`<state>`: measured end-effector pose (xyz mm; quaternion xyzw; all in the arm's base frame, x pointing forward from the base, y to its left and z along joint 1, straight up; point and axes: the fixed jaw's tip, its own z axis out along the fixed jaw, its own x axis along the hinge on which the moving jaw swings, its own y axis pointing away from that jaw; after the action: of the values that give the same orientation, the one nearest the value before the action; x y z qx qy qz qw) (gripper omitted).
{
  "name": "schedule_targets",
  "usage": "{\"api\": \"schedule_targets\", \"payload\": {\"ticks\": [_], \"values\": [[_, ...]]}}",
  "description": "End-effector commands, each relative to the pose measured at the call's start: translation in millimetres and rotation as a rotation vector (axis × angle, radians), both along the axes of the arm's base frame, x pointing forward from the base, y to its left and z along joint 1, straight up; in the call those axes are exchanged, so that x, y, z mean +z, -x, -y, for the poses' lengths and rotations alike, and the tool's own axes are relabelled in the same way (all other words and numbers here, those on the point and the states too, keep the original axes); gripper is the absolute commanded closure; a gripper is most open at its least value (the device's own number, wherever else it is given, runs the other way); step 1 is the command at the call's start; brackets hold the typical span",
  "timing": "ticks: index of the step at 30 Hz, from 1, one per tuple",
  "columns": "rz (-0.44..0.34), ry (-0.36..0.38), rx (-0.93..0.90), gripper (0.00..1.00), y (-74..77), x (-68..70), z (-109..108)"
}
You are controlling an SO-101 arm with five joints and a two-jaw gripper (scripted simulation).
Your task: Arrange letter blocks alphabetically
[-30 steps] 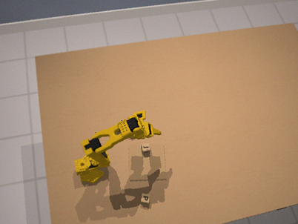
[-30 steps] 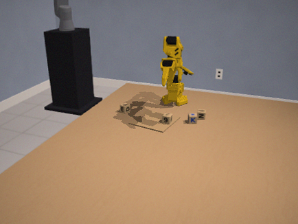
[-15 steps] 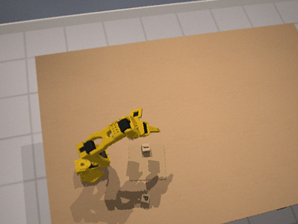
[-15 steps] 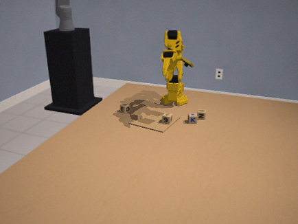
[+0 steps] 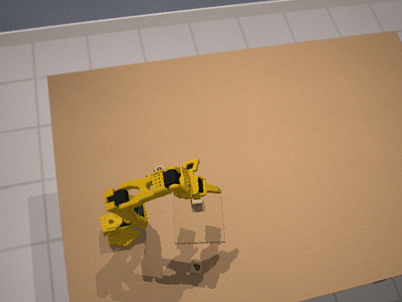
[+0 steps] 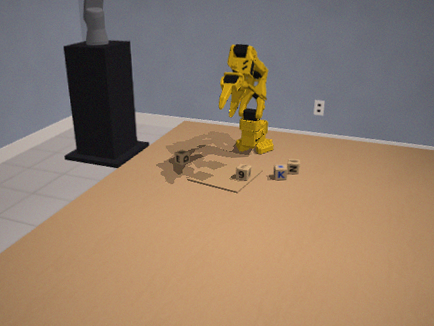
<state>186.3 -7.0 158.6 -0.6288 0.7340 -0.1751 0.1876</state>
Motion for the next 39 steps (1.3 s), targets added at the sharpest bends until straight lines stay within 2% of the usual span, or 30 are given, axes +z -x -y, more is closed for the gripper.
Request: {"api": "schedule_targets", "payload": {"ticks": [1,6,13,15,20,25,35,39], "values": [[0.050,0.040,-0.045,0.65,-2.8,7.0,21],[0.032,0.115,-0.130,0.65,3.4,4.0,61],[-0.015,0.207,-0.241,0.65,24.5,-0.1,111],[-0.015,0.207,-0.241,0.65,24.5,-0.1,111],[-0.047,0.248,-0.295,0.65,40.1,-2.1,134],[-0.064,0.267,-0.321,0.65,48.9,-3.1,144],[-0.071,0.268,-0.326,0.65,50.4,-4.0,146],[-0.102,0.243,-0.321,0.65,49.6,-10.8,147]]}}
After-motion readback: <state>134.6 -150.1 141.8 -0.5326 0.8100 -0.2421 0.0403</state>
